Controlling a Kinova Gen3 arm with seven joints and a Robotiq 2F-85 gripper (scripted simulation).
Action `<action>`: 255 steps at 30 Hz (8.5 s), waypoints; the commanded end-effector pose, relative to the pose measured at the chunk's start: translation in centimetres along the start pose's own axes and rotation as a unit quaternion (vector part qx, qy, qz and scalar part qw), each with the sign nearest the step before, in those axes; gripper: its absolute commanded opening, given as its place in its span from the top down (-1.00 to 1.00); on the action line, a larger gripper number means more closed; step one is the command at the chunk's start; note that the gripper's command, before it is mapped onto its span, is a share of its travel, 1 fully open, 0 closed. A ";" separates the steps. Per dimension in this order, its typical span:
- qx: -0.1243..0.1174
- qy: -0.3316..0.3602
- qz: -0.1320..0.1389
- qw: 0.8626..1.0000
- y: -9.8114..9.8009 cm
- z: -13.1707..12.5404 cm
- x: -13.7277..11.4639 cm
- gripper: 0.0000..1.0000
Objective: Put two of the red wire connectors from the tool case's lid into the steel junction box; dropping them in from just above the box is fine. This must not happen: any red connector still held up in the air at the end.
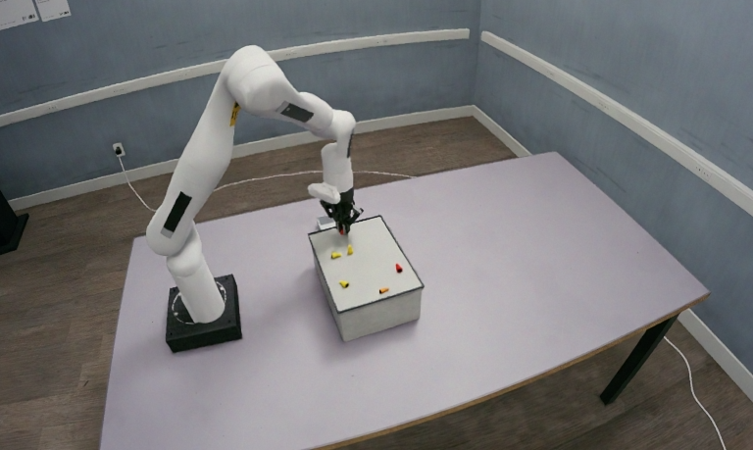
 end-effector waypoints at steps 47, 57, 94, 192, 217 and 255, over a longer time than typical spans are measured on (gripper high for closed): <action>0.000 0.000 -0.001 1.000 -4.8 0.0 0.0 0.62; 0.000 0.000 -0.001 1.000 -7.0 0.0 0.0 0.62; 0.000 0.000 -0.001 1.000 -7.1 8.2 9.6 0.62; 0.000 0.000 -0.001 1.000 11.8 11.1 13.0 0.27; 0.000 0.000 -0.001 1.000 11.8 11.1 13.0 0.27; 0.000 0.000 -0.001 1.000 -5.3 11.1 13.0 0.27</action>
Point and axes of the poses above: the point where the finger pads meet when closed, its own y axis out along the fingers, its own z axis across the jaws, x = y × z, the point moved 8 cm from there along -y, back along the fingers, and after that the axes turned 2 degrees about -y, right-handed, at the moved point
